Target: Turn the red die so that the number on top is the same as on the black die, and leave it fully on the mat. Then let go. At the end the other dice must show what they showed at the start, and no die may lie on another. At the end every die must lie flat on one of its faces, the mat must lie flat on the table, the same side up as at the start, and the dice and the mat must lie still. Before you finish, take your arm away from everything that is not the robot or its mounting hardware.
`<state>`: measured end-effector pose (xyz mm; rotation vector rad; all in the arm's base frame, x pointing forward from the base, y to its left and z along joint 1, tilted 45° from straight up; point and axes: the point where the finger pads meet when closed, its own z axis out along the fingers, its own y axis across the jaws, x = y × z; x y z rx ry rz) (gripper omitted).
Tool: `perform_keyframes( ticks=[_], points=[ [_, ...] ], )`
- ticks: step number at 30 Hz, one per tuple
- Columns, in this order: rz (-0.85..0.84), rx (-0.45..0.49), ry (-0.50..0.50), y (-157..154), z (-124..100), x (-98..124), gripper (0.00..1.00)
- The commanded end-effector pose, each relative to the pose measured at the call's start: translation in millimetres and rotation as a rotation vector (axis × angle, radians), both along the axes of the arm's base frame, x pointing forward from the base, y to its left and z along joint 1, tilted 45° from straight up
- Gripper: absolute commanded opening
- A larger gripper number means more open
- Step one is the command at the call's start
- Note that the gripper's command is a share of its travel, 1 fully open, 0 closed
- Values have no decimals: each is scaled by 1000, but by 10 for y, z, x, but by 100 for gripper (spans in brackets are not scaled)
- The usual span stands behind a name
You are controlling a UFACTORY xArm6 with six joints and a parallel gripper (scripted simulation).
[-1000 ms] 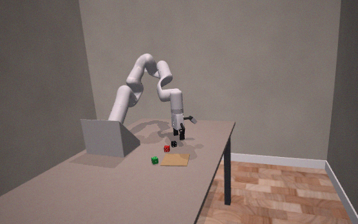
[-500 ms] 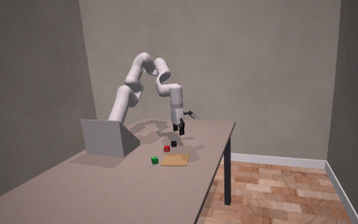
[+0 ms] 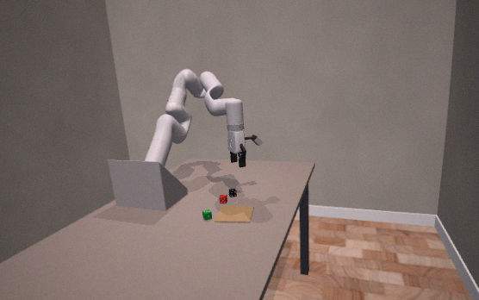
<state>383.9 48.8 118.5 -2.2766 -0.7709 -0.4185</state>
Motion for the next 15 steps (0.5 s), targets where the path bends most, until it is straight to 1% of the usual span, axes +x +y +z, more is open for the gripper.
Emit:
perform_keyframes(
  ticks=[1, 3, 4, 6, 8, 10, 12, 13, 15],
  points=[
    [0, 1, -2, -28, 38, 2, 100],
    [-4, 1, 2, -37, 28, -2, 100],
    [-29, 3, 26, -86, -25, -27, 100],
    [-128, 10, 123, -274, -236, -143, 100],
    [-128, 10, 123, -274, -236, -143, 100],
    [-188, 17, 181, -380, -359, -223, 100],
    [-225, 21, 218, -442, -435, -277, 100],
    [-228, 21, 220, -447, -440, -281, 100],
    [-284, 29, 276, -535, -551, -367, 100]
  ],
)
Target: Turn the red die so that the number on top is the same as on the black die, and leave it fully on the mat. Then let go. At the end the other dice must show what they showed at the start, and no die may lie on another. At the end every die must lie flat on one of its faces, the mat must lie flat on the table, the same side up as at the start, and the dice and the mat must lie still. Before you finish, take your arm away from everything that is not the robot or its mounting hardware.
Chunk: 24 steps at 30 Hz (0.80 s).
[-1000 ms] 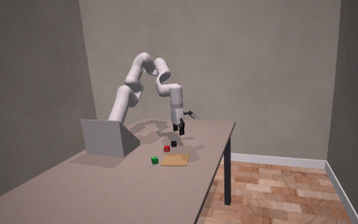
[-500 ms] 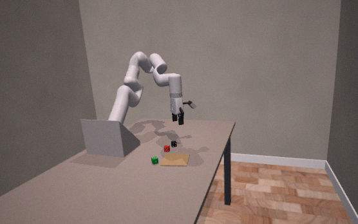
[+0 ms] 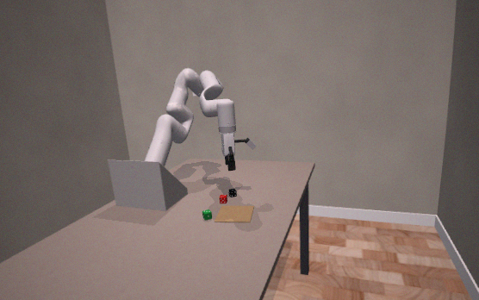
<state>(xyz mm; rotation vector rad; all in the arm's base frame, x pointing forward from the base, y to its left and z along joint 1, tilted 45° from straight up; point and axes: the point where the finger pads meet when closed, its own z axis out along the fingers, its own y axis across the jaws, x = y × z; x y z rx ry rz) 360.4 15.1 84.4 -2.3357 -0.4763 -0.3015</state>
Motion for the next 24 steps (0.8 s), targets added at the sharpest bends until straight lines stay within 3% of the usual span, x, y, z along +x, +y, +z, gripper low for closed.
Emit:
perform_keyframes(
  ticks=[1, 6, 24],
  points=[
    [-119, 11, 115, -219, -236, -154, 100],
    [-196, 23, 191, -329, -384, -285, 100],
    [-211, 25, 206, -324, -388, -284, 100]
  ],
)
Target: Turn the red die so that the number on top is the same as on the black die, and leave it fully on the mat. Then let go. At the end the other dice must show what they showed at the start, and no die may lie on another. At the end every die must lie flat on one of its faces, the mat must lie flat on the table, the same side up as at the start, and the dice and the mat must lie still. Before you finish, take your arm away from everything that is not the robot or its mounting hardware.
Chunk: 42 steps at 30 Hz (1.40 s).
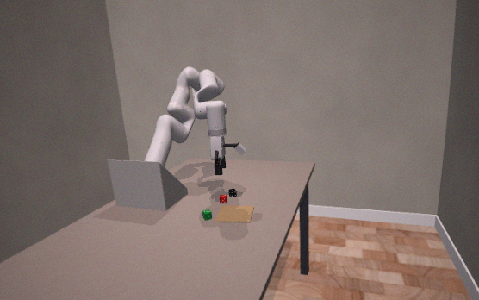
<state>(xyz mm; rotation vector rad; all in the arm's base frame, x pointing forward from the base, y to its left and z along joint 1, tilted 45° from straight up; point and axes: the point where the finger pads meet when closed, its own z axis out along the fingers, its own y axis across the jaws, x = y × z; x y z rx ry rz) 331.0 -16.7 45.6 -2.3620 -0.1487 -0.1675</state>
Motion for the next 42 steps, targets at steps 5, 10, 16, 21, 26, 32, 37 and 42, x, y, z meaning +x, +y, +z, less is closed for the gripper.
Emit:
perform_keyframes(
  ticks=[5, 10, 16, 21, 26, 32, 37, 42],
  points=[
    [-70, 7, 65, 11, -16, 14, 100],
    [-190, 21, 183, 48, -51, 23, 100],
    [-300, 34, 290, 81, -83, 29, 100],
    [-377, 43, 366, 104, -106, 33, 100],
    [-466, 53, 455, 130, -133, 37, 100],
    [-575, 66, 562, 162, -166, 41, 100],
    [-618, 70, 605, 175, -179, 43, 100],
    [-738, 83, 723, 210, -216, 45, 100]
  ],
)
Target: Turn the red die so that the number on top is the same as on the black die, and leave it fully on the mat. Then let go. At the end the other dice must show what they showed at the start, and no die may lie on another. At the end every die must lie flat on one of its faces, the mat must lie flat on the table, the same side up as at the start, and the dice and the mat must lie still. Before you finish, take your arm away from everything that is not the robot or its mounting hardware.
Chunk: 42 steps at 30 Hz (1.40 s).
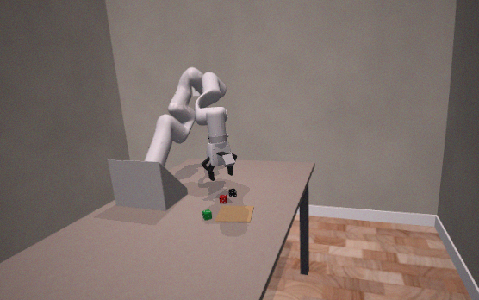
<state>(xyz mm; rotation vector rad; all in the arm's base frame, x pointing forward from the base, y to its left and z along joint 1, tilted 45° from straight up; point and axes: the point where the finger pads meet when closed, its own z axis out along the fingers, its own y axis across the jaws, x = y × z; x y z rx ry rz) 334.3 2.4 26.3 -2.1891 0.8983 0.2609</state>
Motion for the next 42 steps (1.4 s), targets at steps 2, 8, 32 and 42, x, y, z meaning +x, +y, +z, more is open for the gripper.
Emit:
perform_keyframes(
  ticks=[2, 8, 32, 42],
  points=[
    [-137, 9, 144, 31, -37, 13, 100],
    [-246, 22, 253, 62, -71, 13, 100],
    [-468, 46, 474, 125, -140, 11, 47],
    [-468, 46, 474, 125, -140, 11, 47]
  ],
)
